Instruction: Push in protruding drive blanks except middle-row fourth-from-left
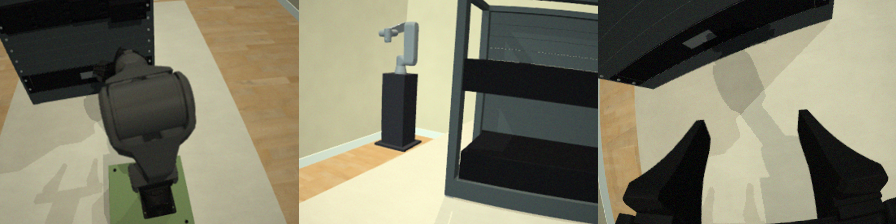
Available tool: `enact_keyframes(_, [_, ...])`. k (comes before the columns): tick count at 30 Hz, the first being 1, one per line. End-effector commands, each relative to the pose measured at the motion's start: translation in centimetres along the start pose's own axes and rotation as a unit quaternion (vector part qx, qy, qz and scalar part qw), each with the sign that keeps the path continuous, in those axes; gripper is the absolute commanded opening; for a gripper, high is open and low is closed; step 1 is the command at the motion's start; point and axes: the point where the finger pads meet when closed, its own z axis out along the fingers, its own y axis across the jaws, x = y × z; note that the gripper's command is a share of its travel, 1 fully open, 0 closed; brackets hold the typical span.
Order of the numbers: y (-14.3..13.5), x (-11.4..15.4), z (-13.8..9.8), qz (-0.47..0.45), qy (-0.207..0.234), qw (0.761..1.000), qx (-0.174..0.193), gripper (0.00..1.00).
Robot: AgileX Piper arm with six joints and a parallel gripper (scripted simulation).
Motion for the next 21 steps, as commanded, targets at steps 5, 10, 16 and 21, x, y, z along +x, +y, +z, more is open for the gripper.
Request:
enact_keyframes(5, [1.6,-1.0,-1.1,0.048,-0.048,0.997,-0.023,1.0])
enact_keyframes(10, [3.3,-2.2,-2.8,0.114,-0.102,0.986,-0.058,1.0])
enact_keyframes(16, [4.6,-3.4,-5.2,0.198,-0.157,0.962,-0.103,1.0])
enact_keyframes(21, [5.0,-3.9,-6.4,0.24,-0.18,0.946,-0.126,1.0])
